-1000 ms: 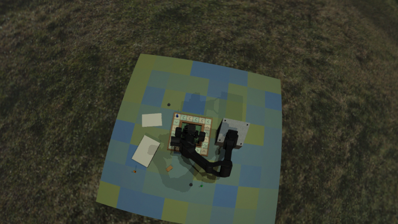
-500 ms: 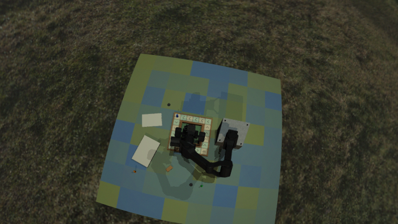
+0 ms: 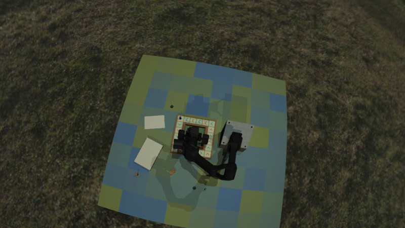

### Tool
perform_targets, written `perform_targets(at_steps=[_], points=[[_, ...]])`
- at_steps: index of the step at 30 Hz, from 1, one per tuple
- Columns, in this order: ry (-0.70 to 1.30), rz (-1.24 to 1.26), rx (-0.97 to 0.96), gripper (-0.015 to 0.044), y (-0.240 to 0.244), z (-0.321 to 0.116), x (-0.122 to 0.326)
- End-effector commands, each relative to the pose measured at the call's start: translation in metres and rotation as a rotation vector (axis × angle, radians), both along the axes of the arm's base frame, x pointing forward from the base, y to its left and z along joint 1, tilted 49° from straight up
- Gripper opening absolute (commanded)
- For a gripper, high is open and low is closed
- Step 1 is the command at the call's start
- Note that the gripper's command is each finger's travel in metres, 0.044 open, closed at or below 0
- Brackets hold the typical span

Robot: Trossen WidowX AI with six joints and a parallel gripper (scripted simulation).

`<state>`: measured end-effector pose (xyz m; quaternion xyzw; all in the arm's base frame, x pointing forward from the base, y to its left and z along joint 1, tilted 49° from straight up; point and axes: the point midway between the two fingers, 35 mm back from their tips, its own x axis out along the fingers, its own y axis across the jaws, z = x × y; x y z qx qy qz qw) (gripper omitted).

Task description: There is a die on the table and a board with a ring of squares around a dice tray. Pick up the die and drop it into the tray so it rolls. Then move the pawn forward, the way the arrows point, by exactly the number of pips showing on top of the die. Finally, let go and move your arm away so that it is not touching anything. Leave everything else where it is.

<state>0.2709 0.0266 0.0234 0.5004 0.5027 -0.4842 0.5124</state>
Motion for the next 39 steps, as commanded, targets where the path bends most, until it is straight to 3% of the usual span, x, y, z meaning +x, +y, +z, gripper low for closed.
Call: perform_targets(at_steps=[1, 10, 14, 18, 23, 28, 30, 32, 39], points=[[0.0, 0.0, 0.0, 0.021, 0.0, 0.0, 0.0], [-0.004, 0.003, -0.006, 0.044, -0.03, 0.026, 0.0], [0.023, 0.016, 0.049, 0.044, -0.029, 0.02, -0.001], [0.106, 0.059, 0.412, 0.044, -0.017, -0.008, -0.006], [0.03, 0.03, 0.829, 0.044, -0.014, -0.02, 0.001], [0.023, 0.027, 0.844, 0.044, -0.014, -0.02, 0.002], [0.066, 0.033, 0.752, 0.044, -0.013, -0.021, -0.004], [0.043, 0.085, 0.756, 0.0387, -0.016, -0.023, 0.003], [-0.207, 0.609, 0.77, 0.0204, -0.039, -0.057, 0.073]])
